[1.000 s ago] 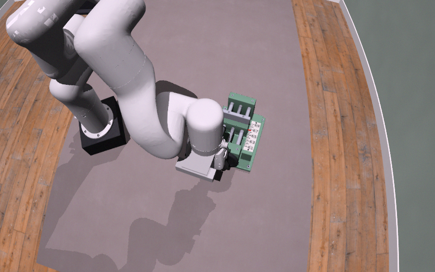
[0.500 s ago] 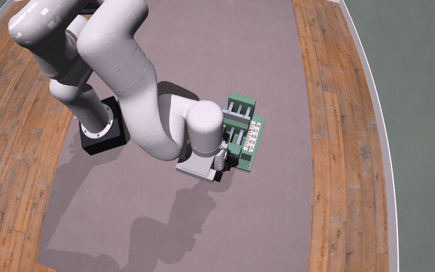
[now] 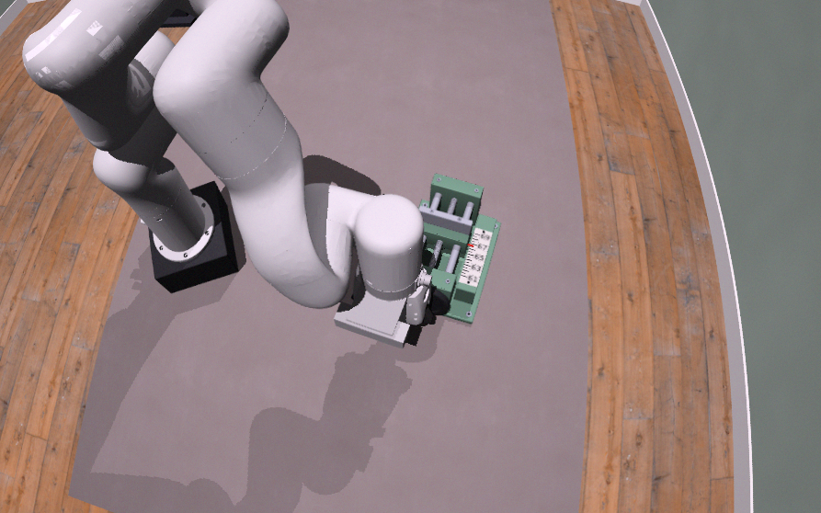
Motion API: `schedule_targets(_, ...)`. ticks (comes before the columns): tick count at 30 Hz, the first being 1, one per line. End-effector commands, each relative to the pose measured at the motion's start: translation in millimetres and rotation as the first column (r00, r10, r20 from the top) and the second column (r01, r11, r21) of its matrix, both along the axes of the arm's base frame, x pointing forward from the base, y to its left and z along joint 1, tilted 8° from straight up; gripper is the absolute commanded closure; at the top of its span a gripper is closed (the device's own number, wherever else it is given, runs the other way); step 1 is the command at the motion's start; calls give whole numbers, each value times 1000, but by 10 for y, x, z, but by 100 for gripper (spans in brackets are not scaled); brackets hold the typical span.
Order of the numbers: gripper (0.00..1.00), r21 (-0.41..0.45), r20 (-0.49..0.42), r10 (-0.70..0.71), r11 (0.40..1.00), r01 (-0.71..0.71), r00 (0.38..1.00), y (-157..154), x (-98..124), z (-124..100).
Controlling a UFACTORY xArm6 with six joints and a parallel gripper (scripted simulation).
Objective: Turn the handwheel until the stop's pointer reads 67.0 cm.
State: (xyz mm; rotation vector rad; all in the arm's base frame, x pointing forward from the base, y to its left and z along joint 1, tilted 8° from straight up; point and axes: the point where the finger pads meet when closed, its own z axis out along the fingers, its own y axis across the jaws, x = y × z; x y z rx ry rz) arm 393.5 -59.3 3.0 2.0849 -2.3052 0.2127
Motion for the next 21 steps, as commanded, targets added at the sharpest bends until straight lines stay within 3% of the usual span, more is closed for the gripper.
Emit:
schedule_targets(1,94,0,0,0,1000,0,1000,-3,12,-17)
schedule_targets(21,94,0,0,0,1000,0,1000,-33,158,-148)
